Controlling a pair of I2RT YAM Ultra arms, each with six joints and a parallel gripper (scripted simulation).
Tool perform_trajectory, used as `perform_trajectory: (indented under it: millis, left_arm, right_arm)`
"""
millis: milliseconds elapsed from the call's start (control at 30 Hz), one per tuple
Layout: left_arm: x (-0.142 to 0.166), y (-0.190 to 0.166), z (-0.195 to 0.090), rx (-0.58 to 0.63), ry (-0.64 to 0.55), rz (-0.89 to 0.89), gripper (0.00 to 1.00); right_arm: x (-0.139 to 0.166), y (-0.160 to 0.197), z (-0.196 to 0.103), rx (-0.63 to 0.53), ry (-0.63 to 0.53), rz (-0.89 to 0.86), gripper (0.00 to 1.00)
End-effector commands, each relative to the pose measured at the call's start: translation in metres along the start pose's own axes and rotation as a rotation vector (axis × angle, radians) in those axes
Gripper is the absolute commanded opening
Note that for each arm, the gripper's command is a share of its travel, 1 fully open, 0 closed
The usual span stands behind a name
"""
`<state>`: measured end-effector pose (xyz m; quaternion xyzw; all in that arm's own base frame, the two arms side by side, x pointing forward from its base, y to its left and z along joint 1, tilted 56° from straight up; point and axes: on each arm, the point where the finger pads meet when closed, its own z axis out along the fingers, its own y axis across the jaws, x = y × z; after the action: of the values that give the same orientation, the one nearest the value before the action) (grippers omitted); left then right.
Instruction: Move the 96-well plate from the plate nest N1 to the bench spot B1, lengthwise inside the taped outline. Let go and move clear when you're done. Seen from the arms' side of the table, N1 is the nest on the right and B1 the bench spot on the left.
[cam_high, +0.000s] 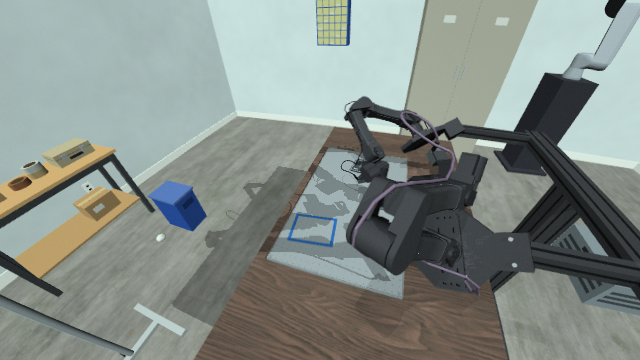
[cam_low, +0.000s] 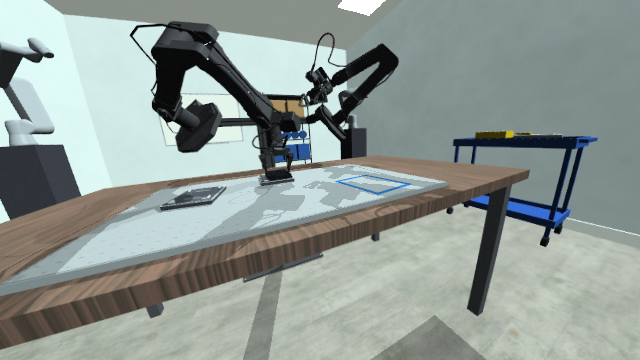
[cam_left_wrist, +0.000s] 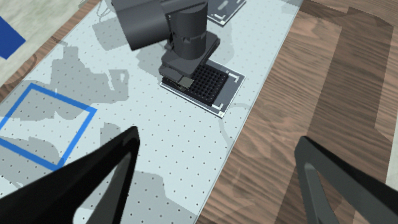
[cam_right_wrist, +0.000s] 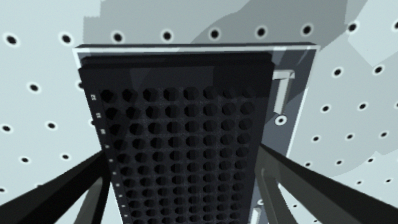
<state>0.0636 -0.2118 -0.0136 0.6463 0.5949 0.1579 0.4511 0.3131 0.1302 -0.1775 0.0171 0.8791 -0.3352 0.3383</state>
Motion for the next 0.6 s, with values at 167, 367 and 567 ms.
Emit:
perform_trajectory:
  millis: [167, 367, 567]
  left_arm:
    - [-0.009, -0.002, -0.002, 0.000, -0.011, -0.007, 1.00]
    - [-0.009, -0.002, -0.002, 0.000, -0.011, -0.007, 1.00]
    - [-0.009, -0.002, -0.002, 0.000, -0.011, -0.007, 1.00]
  right_arm:
    - [-0.001, 0.005, -0.006, 0.002, -0.010, -0.003, 0.78]
    - [-0.001, 0.005, -0.012, 0.002, -0.010, -0.003, 0.78]
    - [-0.001, 0.005, -0.013, 0.002, -0.010, -0.003, 0.78]
